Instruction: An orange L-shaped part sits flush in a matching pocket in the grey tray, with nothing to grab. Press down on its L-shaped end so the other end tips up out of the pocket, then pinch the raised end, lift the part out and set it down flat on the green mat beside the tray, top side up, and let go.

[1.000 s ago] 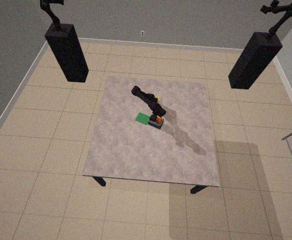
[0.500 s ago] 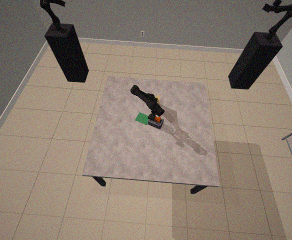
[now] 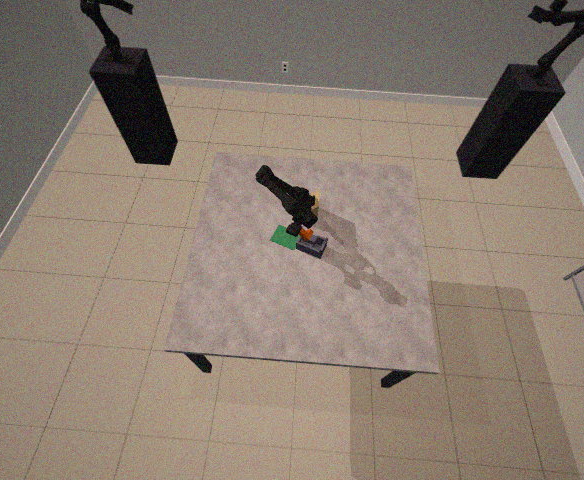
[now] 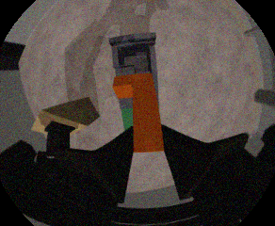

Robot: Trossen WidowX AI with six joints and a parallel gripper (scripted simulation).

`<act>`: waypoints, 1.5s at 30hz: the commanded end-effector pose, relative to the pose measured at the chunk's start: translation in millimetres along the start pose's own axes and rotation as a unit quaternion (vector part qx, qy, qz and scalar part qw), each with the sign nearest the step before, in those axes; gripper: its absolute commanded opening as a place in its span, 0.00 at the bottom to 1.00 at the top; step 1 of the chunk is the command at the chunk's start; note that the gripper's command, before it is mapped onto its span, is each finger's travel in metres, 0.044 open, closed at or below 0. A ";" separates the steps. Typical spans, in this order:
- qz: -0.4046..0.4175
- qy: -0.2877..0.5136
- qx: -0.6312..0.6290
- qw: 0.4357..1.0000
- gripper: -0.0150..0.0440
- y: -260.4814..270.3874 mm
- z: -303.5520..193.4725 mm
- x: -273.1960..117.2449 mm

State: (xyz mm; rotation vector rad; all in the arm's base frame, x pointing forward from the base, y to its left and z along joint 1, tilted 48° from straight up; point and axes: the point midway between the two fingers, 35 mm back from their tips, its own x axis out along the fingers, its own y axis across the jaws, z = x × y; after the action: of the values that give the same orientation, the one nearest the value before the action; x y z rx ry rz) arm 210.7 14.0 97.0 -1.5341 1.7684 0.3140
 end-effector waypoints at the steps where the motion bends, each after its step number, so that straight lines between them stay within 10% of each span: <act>1: -0.002 0.003 -0.004 1.000 0.25 1.6 -17.2 0.9; 45: -0.002 0.004 -0.005 1.000 0.25 8.9 -95.4 25.6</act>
State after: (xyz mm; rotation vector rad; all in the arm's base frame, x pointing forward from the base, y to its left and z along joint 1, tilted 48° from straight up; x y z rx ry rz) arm 167.0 -57.7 145.5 -1.5384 1.7701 0.3162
